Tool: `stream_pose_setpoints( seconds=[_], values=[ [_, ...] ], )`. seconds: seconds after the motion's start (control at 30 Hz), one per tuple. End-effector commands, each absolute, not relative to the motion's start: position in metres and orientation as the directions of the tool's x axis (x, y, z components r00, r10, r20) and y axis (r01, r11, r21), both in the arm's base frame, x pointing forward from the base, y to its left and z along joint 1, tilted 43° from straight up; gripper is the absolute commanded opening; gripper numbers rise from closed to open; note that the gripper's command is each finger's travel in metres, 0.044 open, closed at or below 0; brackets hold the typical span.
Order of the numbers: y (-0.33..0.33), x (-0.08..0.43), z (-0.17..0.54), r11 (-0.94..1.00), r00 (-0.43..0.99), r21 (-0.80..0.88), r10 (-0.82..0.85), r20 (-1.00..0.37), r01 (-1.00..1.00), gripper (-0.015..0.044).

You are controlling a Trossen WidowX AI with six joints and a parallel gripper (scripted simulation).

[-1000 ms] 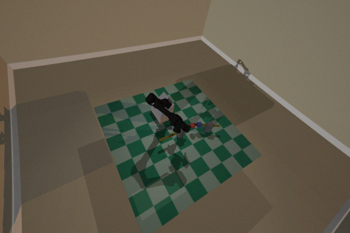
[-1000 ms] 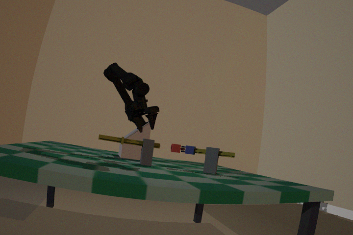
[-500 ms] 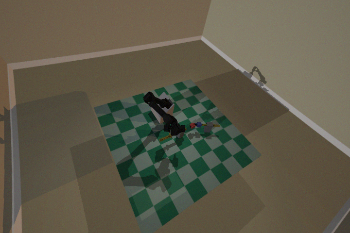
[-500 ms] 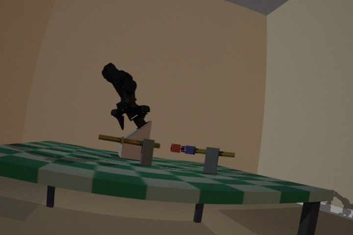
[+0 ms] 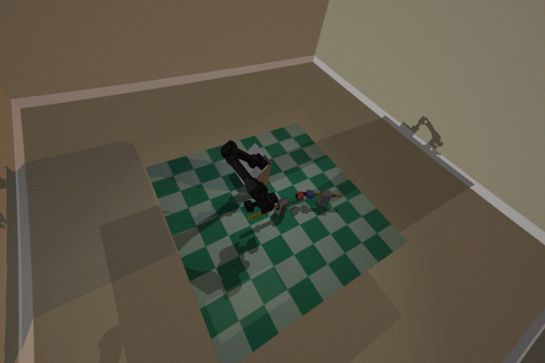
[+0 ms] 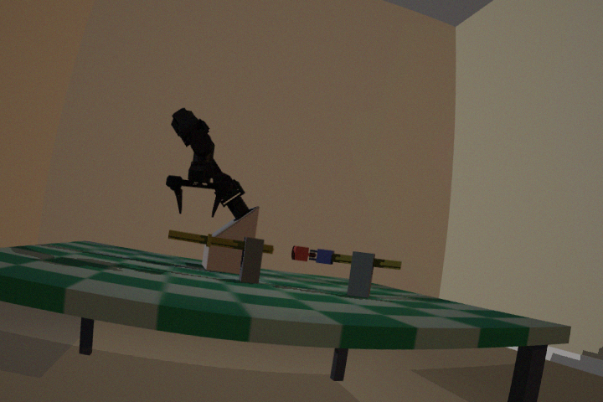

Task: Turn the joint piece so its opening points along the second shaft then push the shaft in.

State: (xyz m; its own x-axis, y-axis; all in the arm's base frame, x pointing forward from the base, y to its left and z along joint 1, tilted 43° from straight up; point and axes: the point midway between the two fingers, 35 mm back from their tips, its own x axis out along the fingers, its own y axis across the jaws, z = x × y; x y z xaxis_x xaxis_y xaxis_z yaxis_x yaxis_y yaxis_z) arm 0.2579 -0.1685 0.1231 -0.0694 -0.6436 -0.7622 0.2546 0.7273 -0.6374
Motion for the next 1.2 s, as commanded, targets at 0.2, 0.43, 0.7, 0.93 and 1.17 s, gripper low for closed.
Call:
stream_pose_setpoints(
  seconds=[0.2, 0.43, 0.7, 0.93, 1.17],
  values=[
    [-0.180, 0.251, 0.140, 0.716, -0.079, -0.679, -0.676, -0.732, 0.164, 0.0440],
    [-0.188, 0.251, 0.132, 0.659, -0.075, -0.645, -0.675, -0.734, 0.387, 0.0440],
    [-0.196, 0.251, 0.122, 0.547, -0.069, -0.561, -0.674, -0.735, 0.621, 0.0440],
    [-0.204, 0.250, 0.114, 0.417, -0.065, -0.452, -0.674, -0.736, 0.789, 0.0440],
    [-0.212, 0.248, 0.106, 0.263, -0.060, -0.316, -0.675, -0.735, 0.911, 0.0440]
  ],
)
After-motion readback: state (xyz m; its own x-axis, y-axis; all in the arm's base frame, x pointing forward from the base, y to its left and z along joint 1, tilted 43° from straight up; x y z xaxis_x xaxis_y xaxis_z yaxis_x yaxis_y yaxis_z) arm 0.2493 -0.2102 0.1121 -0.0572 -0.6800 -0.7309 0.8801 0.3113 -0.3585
